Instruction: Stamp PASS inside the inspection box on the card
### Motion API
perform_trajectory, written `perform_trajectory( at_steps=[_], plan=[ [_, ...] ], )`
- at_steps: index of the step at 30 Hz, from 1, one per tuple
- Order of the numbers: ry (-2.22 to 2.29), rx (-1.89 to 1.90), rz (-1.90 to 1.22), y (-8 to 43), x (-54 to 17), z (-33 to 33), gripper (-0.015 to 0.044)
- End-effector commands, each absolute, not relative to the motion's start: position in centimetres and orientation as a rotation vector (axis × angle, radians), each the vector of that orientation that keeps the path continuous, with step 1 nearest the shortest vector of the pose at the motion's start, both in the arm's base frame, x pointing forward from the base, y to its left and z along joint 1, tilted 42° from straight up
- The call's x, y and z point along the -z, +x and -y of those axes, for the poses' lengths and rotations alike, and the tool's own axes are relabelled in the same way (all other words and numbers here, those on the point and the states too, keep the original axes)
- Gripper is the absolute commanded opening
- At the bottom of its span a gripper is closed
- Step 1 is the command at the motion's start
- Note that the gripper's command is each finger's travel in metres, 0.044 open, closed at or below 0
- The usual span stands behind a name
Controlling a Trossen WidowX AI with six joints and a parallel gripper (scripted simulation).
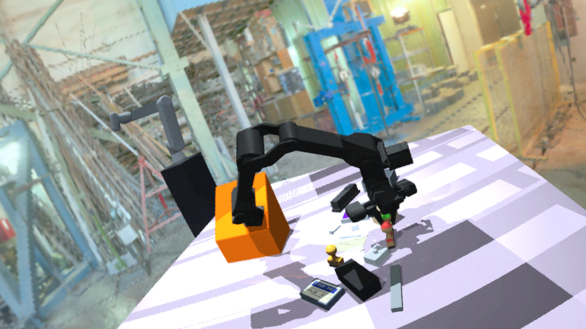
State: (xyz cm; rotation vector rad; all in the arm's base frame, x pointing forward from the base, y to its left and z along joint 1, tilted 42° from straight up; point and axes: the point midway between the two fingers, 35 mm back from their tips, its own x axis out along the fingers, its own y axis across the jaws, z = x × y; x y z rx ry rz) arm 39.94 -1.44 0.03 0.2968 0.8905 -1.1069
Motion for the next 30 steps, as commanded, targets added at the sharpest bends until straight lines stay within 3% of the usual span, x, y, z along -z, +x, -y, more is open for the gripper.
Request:
perform_trajectory(
  at_steps=[1, 30],
  plan=[
    [0.298, 1.106, -0.889, 40.0, -0.2, 1.3, 0.0000],
    [0.299, 1.104, -0.889, 39.8, -1.2, 0.4, 0.0000]
  ],
)
